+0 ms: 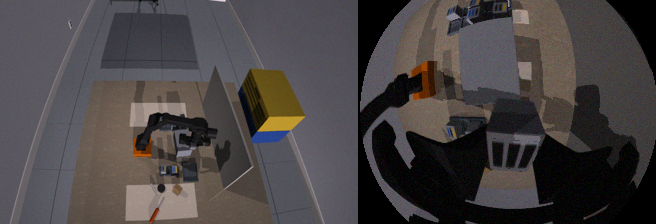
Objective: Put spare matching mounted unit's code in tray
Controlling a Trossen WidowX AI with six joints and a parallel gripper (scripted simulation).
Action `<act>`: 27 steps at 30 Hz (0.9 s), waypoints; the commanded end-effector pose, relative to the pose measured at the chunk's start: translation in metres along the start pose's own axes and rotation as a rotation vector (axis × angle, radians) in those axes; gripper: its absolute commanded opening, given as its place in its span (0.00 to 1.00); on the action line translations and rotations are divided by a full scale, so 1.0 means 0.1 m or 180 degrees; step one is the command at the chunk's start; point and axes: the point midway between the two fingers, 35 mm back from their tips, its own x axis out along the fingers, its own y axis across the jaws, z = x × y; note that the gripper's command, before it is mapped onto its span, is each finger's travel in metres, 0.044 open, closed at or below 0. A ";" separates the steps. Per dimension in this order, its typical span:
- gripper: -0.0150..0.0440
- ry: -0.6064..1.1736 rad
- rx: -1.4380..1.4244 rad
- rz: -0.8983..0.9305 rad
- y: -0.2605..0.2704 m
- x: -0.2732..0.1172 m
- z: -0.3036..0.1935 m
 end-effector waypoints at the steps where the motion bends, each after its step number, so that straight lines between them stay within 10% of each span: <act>1: 0.25 -0.0016 -0.0069 -0.0019 -0.07 0.00 -0.26; 27: 0.25 -0.0006 -0.0279 -0.0036 -0.13 0.10 -1.17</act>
